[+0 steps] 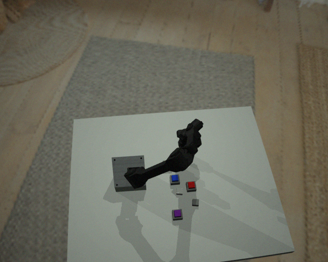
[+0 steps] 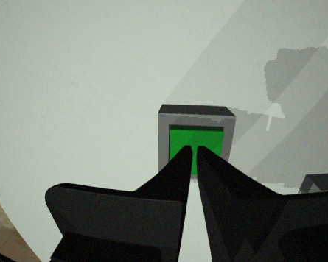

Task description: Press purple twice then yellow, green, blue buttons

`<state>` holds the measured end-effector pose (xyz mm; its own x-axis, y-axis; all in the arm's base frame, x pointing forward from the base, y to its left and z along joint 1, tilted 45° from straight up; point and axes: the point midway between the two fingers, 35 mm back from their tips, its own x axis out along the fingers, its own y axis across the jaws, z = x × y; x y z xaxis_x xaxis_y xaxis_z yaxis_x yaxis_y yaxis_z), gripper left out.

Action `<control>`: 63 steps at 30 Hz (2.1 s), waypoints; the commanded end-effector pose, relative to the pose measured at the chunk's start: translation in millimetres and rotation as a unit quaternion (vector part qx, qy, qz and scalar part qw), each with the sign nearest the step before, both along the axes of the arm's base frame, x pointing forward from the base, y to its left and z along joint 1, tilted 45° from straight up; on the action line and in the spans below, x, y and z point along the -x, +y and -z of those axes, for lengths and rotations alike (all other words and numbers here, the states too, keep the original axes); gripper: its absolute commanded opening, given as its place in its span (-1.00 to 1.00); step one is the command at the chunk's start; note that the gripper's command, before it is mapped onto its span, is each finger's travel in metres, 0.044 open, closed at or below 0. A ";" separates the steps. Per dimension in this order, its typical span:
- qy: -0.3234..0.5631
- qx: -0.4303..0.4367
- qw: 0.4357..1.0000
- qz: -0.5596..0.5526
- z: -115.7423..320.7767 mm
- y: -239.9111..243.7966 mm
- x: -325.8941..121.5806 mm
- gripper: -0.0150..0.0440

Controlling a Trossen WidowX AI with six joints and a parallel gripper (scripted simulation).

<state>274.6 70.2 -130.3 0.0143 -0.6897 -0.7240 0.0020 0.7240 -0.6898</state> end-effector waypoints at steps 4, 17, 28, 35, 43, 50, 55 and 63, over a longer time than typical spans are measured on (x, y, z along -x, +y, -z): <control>0.002 0.003 1.000 -0.001 0.4 -1.8 1.0 -0.42; 0.002 0.001 1.000 -0.001 -26.6 25.1 1.2 -0.42; 0.003 0.001 1.000 -0.001 -83.4 54.8 5.8 -0.42; 0.005 0.002 1.000 -0.002 -142.7 -2.6 36.0 -0.42; 0.005 0.005 1.000 -0.001 -167.8 -39.8 65.0 -0.42; 0.005 0.005 1.000 -0.001 -125.4 -81.4 64.2 -0.42; 0.005 0.006 1.000 -0.001 -123.6 -83.4 64.5 -0.42; 0.005 0.005 1.000 -0.001 -115.0 -91.4 63.9 -0.42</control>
